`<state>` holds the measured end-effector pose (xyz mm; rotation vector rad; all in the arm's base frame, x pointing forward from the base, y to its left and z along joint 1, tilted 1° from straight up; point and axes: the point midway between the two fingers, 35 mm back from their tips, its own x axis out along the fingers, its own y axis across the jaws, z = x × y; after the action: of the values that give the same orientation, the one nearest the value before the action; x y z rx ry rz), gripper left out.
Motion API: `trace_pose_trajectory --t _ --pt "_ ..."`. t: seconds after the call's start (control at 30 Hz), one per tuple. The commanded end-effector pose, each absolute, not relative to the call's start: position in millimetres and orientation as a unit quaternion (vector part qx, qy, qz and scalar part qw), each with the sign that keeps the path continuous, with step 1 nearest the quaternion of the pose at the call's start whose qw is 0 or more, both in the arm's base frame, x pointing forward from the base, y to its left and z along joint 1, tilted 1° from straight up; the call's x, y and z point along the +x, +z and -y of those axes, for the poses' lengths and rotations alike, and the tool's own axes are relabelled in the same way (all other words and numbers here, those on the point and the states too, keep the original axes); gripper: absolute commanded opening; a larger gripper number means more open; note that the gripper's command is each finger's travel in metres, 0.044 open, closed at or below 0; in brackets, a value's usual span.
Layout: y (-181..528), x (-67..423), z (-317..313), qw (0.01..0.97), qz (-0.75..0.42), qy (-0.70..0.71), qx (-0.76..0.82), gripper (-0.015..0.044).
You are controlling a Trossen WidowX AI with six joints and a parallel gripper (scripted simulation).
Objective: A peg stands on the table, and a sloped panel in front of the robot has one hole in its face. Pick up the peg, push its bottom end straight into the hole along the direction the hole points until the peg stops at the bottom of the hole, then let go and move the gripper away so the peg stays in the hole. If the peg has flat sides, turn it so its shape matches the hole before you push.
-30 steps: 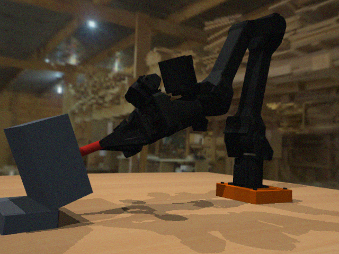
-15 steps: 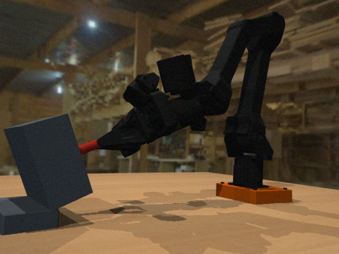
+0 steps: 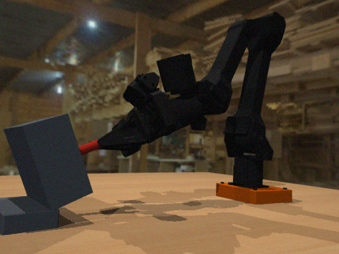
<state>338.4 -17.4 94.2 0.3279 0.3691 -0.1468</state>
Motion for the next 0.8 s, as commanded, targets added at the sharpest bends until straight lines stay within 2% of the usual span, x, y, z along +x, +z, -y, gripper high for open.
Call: trace_pose_trajectory --t 0.0,0.77 --pt "97.8 341.5 17.7 0.968 -0.179 -0.073 0.163 0.0000" --pt "100.2 345.6 18.1 0.968 -0.178 -0.073 0.163 0.0000"
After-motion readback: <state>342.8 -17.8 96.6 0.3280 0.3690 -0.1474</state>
